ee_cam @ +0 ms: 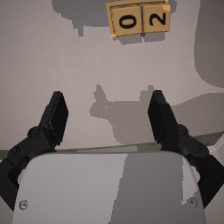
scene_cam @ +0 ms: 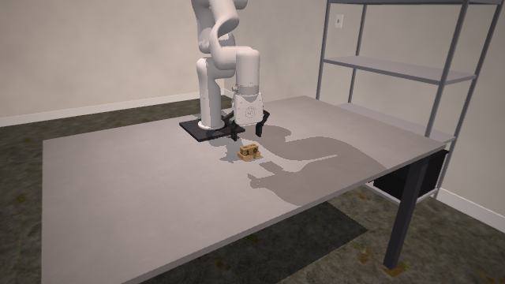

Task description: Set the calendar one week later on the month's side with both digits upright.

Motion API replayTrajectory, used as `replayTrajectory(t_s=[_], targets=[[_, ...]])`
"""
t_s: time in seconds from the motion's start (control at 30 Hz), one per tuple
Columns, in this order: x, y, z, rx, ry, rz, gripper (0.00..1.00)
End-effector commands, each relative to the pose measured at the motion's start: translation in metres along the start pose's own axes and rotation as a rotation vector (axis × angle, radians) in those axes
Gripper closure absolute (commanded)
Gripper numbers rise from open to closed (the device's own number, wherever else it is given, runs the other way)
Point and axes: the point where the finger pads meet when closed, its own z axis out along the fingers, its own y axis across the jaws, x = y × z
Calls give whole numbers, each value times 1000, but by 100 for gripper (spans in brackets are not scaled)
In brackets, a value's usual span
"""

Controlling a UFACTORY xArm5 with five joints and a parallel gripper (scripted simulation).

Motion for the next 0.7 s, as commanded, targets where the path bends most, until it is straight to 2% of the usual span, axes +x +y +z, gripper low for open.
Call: replayTrajectory(t_s=[0.0, 0.13, 0.17, 0.6, 0.67], targets=[[5, 7, -2, -1, -7, 153, 0], [8, 10, -2, -1, -7, 226, 0], [12, 13, -2, -1, -7, 300, 0], [28, 29, -3, -2, -6, 661, 0], [28, 29, -3, -2, -6, 661, 0]])
